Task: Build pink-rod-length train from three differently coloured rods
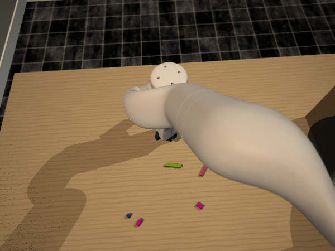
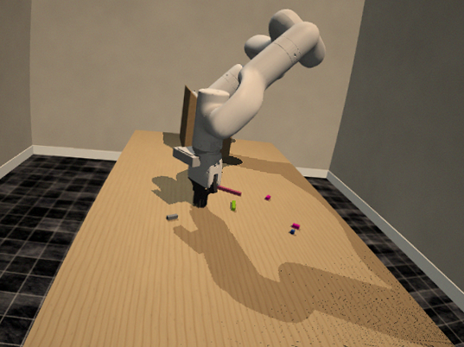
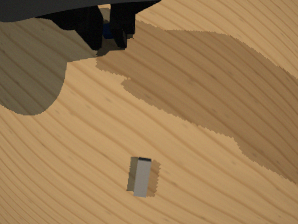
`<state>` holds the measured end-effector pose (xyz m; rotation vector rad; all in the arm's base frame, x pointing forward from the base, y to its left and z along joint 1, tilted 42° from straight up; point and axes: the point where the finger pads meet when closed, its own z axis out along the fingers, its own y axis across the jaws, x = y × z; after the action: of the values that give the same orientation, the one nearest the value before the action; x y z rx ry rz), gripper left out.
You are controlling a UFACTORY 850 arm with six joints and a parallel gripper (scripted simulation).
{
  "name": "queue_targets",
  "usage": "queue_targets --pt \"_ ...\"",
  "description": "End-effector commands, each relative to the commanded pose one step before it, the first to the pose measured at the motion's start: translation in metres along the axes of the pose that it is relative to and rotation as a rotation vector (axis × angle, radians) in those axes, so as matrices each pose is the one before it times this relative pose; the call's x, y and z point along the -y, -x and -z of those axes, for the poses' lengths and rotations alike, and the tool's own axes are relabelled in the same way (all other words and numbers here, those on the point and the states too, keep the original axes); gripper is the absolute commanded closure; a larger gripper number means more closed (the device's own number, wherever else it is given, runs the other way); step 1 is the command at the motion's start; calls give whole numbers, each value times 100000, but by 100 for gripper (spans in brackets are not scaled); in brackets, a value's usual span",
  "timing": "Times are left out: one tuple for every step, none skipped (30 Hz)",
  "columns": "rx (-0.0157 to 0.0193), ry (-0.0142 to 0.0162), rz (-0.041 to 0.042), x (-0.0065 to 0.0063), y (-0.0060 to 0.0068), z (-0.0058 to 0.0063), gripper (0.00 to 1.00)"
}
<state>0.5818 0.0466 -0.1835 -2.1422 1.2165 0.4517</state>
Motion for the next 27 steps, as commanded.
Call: queue_targets --pt "-130 -128 49 79 -60 91 80" --pt "0 0 0 0 0 0 80" --pt "0 0 0 0 0 0 80" --pt "0 0 0 0 0 0 76" --pt "0 0 0 0 0 0 76" --pt "0 0 0 0 0 0 76" --pt "0 0 0 0 0 0 76" --pt "0 0 0 0 0 0 76" --pt "0 0 0 0 0 0 76" --pt "0 0 0 0 0 0 76" --pt "0 0 0 0 0 0 76" --pt "0 0 0 0 0 0 76" --pt "0 0 0 0 0 0 76" --pt "0 0 0 0 0 0 76" --pt "0 0 0 0 0 3 76" --pt "0 0 0 0 0 21 76" --pt "0 0 0 0 0 52 76" --pt "0 0 0 0 0 94 76" --pt "0 0 0 0 0 144 76" --pt "0 0 0 0 0 198 76" --pt "0 0 0 1 0 256 76" --pt "0 0 0 0 0 313 76" --pt "0 0 0 0 0 369 76" --pt "0 0 0 0 0 421 76" --pt "0 0 0 0 0 0 76" --pt "0 0 0 0 0 0 76" --pt "0 0 0 0 0 468 76"
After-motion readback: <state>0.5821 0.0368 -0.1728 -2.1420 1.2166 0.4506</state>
